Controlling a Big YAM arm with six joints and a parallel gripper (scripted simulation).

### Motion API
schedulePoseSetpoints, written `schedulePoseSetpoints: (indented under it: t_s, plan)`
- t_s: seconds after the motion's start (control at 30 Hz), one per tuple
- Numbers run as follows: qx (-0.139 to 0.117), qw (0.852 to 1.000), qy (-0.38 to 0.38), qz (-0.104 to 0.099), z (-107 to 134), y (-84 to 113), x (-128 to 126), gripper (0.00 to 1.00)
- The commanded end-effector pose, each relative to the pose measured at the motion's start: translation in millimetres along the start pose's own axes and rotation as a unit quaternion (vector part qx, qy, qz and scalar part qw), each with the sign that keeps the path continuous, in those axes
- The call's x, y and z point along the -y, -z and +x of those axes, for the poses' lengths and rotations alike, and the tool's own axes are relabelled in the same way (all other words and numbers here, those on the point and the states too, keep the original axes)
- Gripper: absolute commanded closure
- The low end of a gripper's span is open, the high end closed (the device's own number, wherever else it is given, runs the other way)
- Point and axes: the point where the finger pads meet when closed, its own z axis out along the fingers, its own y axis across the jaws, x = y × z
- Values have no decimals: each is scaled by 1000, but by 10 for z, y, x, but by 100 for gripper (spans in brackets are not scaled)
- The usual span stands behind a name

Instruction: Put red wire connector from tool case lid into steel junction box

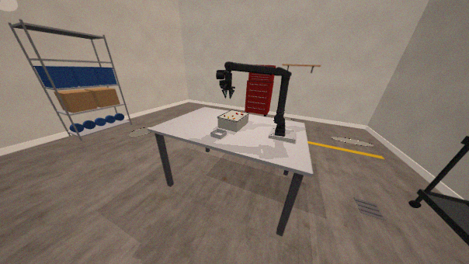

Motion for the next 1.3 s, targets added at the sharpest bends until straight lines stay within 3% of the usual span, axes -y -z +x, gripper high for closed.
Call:
schedulePoseSetpoints:
  t_s: [0.0, 0.97, 1.0, 1.1, 1.17, 1.27]
  plan:
    - [4, 1000, 2, 10, -19, 135, 112, 100]
    - [4, 1000, 2, 10, -19, 135, 112, 100]
    - [4, 1000, 3, 10, -18, 131, 113, 71]
    - [2, 1000, 28, 6, 31, -24, 166, 71]
    - [2, 1000, 28, 6, 31, -24, 166, 71]
    - [1, 996, 94, 2, 133, -330, 303, 71]
